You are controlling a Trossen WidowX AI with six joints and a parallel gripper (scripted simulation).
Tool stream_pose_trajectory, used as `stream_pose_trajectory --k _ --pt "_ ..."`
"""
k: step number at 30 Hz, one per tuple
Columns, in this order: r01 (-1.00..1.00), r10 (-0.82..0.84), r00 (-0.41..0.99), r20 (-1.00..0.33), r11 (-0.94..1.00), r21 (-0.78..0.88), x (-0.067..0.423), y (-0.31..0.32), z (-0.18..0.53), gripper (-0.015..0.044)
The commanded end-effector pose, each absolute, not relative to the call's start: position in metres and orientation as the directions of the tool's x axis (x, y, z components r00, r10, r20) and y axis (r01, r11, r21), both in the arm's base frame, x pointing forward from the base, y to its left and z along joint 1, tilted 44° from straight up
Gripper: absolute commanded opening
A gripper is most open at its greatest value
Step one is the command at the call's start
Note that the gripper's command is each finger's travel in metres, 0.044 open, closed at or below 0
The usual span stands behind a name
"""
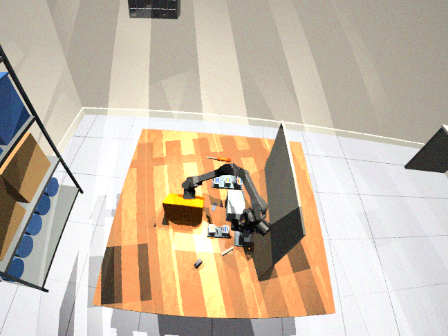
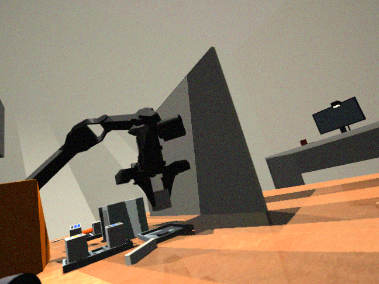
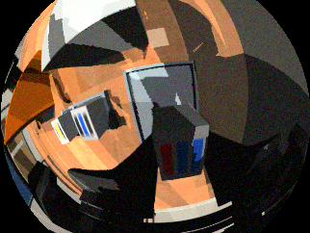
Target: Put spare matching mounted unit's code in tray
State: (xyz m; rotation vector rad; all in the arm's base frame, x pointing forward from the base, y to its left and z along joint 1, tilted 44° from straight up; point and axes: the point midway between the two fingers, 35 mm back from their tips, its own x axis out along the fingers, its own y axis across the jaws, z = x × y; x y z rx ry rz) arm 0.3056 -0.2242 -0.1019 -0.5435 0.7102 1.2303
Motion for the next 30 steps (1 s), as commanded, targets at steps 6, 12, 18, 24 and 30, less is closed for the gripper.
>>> stream_pose_trajectory --k 6,12,18,24,30 --pt "-0.965 0.652 0.174 -0.738 0.261 0.003 0.307 -0.219 -0.107 0.0" --pt "-0.965 0.652 0.174 -0.738 0.261 0.003 0.307 -0.215 -0.11 0.0" --pt "-0.965 0.652 0.174 -0.738 0.261 0.003 0.308 -0.212 -0.114 0.0" --pt "-0.965 0.653 0.174 -0.737 0.261 0.003 0.308 -0.208 -0.117 0.0" --pt "-0.965 0.653 0.174 -0.737 0.261 0.003 0.308 -0.205 -0.12 0.0"
